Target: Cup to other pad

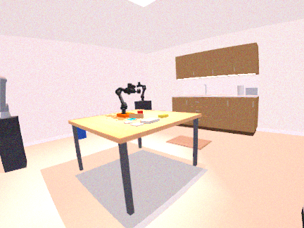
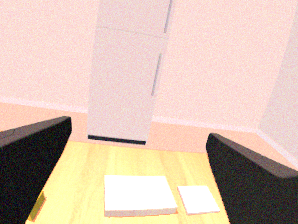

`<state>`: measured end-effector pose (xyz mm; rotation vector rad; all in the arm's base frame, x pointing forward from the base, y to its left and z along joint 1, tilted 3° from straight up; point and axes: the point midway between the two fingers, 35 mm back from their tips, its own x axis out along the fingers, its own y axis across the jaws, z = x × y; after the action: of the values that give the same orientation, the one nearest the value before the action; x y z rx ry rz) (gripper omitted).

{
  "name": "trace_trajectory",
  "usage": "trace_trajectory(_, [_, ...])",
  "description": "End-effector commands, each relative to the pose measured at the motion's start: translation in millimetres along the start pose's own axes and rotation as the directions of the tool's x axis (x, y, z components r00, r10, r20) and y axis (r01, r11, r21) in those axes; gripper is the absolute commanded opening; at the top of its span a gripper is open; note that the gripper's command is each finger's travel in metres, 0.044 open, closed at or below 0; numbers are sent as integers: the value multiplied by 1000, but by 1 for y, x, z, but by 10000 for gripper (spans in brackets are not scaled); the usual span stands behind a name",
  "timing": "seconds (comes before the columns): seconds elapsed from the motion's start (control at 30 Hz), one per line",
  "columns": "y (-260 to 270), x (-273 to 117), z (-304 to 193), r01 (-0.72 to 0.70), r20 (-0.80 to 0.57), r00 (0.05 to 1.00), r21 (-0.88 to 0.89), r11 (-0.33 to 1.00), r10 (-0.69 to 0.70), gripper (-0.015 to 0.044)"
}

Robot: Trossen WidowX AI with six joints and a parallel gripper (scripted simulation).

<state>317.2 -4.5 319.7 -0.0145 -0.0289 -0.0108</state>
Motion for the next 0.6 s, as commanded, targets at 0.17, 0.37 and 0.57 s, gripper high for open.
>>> trace_trajectory(0.17, [45, 5, -91, 71, -469, 874, 384, 920, 128, 243])
trace_trajectory(0.37, [79, -35, -162, 423, -816, 552, 453, 785, 173, 148])
trace_trajectory(0.57, [93, -91, -197, 728, -976, 185, 212, 652, 112, 148])
